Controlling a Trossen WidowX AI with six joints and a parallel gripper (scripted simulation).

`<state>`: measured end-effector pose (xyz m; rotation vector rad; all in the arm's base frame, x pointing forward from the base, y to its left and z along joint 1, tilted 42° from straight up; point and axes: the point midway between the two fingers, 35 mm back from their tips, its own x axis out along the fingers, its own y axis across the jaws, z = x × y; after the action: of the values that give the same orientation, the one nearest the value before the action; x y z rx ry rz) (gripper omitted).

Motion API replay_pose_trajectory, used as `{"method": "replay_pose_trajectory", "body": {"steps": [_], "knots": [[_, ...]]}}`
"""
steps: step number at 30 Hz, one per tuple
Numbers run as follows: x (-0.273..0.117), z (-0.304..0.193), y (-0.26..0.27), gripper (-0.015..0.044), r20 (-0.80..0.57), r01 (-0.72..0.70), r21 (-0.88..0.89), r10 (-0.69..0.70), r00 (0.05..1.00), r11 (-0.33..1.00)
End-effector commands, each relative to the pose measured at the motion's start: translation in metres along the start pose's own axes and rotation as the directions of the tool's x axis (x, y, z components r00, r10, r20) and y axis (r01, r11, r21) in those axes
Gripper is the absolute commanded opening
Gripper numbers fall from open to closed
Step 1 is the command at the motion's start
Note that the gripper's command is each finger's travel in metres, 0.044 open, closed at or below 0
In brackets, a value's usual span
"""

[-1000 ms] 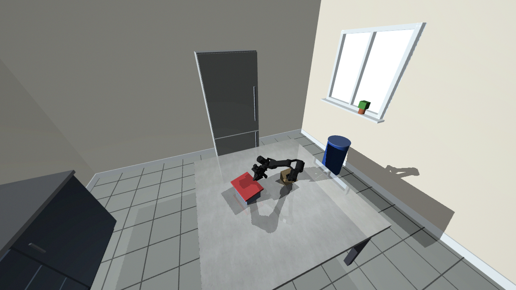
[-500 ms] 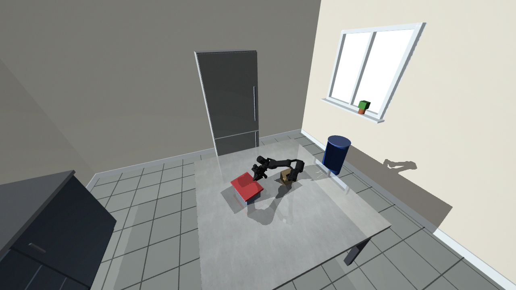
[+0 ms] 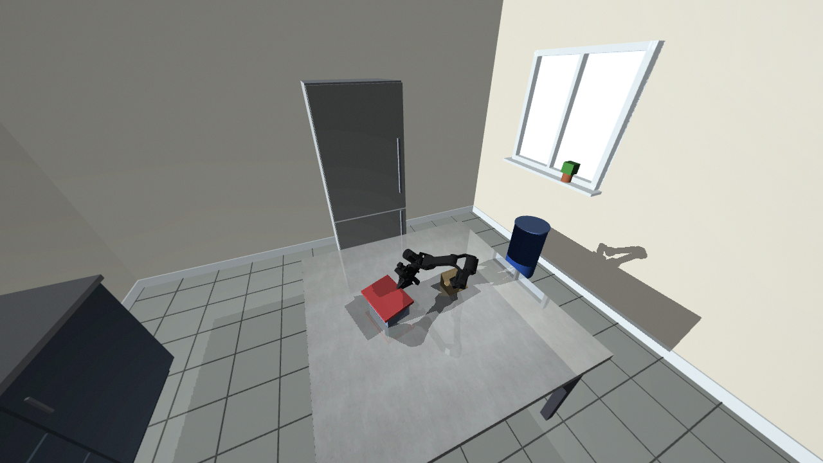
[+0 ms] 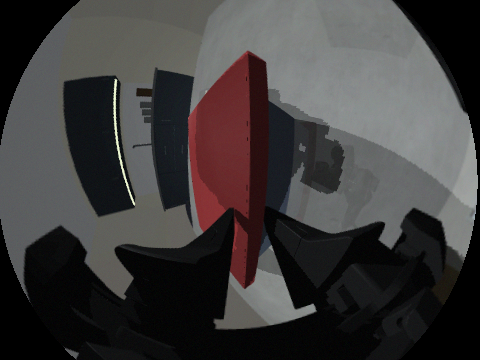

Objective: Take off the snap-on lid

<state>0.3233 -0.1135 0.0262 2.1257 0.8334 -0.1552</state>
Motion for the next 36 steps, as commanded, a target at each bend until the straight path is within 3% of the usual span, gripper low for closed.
{"method": "replay_pose_trajectory", "body": {"steps": [1,36], "knots": [[0.0008,0.0004,0.0005,0.0000,0.003,0.001,0.002,-0.001,1.000,1.000],[0.0001,-0.0002,0.0041,0.0000,0.006,0.001,0.002,-0.001,1.000,1.000]]}}
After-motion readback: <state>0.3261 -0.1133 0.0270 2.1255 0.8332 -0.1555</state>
